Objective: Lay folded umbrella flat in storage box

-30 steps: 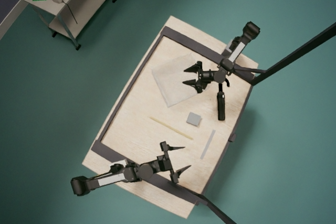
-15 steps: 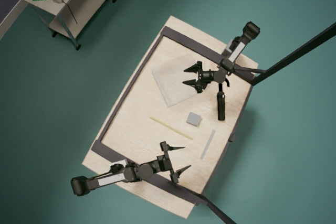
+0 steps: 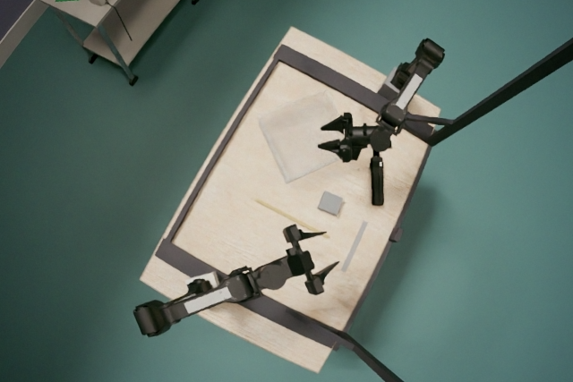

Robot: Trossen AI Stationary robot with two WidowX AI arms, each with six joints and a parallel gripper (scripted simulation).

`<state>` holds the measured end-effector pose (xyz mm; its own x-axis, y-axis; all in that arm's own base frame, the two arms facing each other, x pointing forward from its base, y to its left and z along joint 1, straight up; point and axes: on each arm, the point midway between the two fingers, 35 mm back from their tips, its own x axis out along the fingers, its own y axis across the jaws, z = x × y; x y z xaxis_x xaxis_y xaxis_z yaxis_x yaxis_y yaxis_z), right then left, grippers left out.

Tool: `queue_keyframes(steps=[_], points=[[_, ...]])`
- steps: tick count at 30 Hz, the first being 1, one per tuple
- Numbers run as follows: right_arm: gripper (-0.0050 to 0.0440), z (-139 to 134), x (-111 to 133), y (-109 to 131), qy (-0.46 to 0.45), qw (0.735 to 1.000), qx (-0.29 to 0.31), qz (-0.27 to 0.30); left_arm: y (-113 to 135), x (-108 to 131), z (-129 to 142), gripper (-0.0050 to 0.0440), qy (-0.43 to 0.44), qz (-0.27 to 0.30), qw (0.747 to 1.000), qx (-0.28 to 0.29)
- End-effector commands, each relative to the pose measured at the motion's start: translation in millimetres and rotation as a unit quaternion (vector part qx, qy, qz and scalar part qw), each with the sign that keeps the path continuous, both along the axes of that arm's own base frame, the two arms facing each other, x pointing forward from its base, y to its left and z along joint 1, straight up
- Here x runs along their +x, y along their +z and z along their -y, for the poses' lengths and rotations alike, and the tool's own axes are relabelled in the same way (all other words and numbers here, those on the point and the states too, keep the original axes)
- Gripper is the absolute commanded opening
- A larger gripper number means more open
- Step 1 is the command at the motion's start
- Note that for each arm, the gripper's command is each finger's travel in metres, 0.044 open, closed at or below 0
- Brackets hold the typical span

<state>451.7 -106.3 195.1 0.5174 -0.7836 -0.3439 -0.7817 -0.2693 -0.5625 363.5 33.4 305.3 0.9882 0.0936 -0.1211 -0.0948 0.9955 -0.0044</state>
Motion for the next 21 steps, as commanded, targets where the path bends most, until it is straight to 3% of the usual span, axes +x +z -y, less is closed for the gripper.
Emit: queue_keyframes(steps=[1,6,12,21], points=[[0.0440,-14,9,15,-0.011,0.998,0.040,0.038,6,28,-17,0.0400,0.021,-0.028,0.999,-0.004],[0.0440,-35,15,12,-0.025,0.990,0.110,0.086,-9,56,-42,0.0400,0.047,-0.075,0.996,-0.011],[0.0440,-49,14,4,-0.052,0.976,0.175,0.119,-20,72,-58,0.0400,0.062,-0.102,0.993,-0.016],[0.0440,-66,1,-15,-0.090,0.958,0.245,0.114,-32,85,-74,0.0400,0.076,-0.127,0.989,-0.022]])
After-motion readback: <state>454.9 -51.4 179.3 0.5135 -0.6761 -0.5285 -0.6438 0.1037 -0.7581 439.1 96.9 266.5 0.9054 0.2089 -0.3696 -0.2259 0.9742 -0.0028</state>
